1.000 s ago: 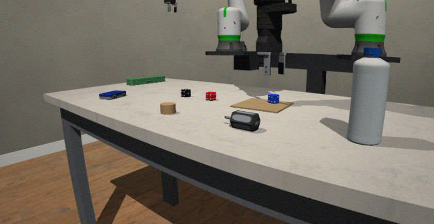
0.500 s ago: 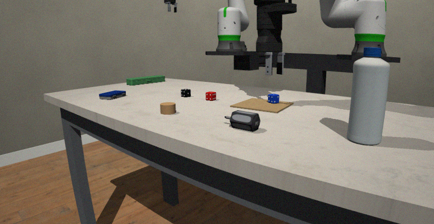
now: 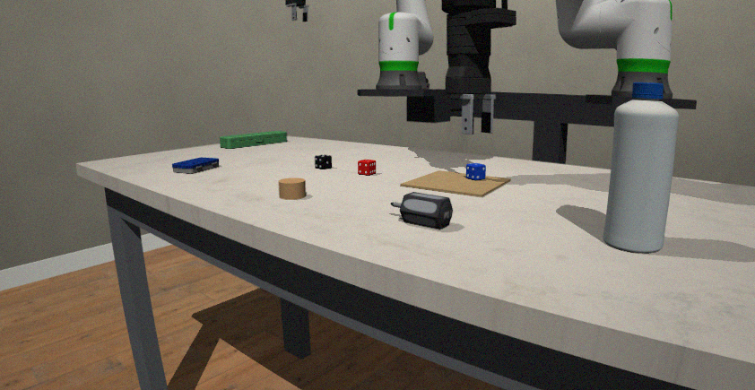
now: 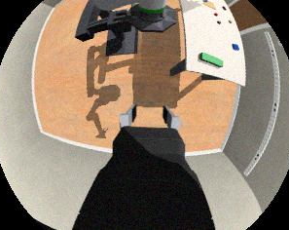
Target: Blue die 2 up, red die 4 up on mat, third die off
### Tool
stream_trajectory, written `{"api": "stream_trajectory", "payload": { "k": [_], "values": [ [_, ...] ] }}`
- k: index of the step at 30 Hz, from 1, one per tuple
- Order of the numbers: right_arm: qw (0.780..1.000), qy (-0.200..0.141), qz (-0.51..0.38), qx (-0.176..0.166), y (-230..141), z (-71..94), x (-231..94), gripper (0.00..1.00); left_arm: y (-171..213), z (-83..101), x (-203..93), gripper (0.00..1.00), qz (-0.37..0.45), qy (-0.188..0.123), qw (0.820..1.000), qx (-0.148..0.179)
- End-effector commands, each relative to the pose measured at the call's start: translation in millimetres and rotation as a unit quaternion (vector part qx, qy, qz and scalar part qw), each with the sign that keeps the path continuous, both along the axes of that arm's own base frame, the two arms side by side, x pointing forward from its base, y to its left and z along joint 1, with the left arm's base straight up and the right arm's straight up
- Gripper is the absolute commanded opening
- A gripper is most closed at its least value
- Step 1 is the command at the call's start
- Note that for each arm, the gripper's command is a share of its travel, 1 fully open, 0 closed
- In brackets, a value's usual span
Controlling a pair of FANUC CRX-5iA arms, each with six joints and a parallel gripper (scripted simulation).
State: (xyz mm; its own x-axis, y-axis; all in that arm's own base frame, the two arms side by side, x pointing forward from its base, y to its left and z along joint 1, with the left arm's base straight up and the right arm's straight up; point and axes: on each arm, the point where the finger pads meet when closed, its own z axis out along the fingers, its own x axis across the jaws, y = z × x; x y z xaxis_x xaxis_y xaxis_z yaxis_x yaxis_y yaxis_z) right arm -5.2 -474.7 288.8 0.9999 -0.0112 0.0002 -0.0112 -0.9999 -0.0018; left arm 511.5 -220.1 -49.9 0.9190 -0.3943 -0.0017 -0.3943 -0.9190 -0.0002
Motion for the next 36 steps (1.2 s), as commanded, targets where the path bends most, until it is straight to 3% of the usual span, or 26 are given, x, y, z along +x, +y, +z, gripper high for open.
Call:
{"api": "stream_trajectory", "payload": {
  "k": [1, 36],
  "values": [
    [1.0, 0.0, 0.0, -0.001, 0, 0.8, 0, 1.0, 0, -1.3, 1, 0.79, 0.0, -0.001, 1.0, 0.0],
    [1.0, 0.0, 0.0, -0.001, 0, 0.8, 0, 1.0, 0, -42.6, 1, 0.79, 0.0, -0.001, 1.0, 0.0]
  ]
}}
